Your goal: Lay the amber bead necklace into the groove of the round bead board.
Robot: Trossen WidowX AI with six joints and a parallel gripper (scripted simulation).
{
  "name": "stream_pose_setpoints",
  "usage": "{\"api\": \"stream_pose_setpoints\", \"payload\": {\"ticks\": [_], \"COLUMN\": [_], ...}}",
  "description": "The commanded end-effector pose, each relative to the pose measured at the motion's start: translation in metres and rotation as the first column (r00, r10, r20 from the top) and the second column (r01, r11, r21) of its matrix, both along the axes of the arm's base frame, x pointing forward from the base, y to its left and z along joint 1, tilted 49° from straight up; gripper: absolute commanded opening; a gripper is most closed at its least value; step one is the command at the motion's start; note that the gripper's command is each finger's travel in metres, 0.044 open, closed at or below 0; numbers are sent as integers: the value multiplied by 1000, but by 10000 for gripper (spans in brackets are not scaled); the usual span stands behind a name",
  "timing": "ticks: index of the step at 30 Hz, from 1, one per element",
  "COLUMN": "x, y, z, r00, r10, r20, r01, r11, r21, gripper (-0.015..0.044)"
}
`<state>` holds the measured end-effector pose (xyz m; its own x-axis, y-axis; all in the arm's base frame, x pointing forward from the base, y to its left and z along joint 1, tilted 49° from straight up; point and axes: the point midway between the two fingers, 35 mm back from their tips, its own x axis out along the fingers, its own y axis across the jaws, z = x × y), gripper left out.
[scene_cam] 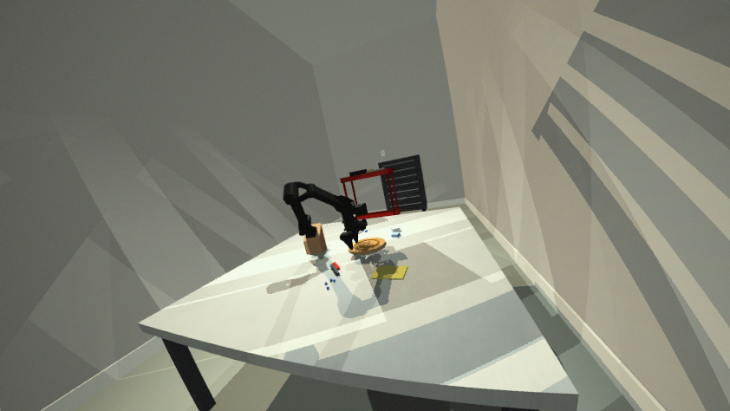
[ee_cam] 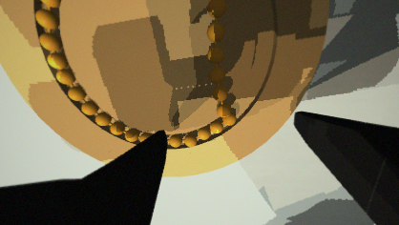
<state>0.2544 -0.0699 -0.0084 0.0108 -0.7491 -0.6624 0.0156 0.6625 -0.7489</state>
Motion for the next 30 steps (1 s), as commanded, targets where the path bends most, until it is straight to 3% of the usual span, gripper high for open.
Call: {"api": "stream_pose_setpoints", "payload": {"ticks": [1,11,23,30], "x": [0,0,74,95], "y": [1,1,18,23], "z": [1,1,20,26], "r00": [1000,1000,997,995], "r10": [1,1,53,69], "r20": [2,2,-51,-69], "r01": [-1,-1,-53,-70], "r11": [1000,1000,999,998], "r21": [-3,-3,-1,-1], "gripper": [440,440,125,120]}}
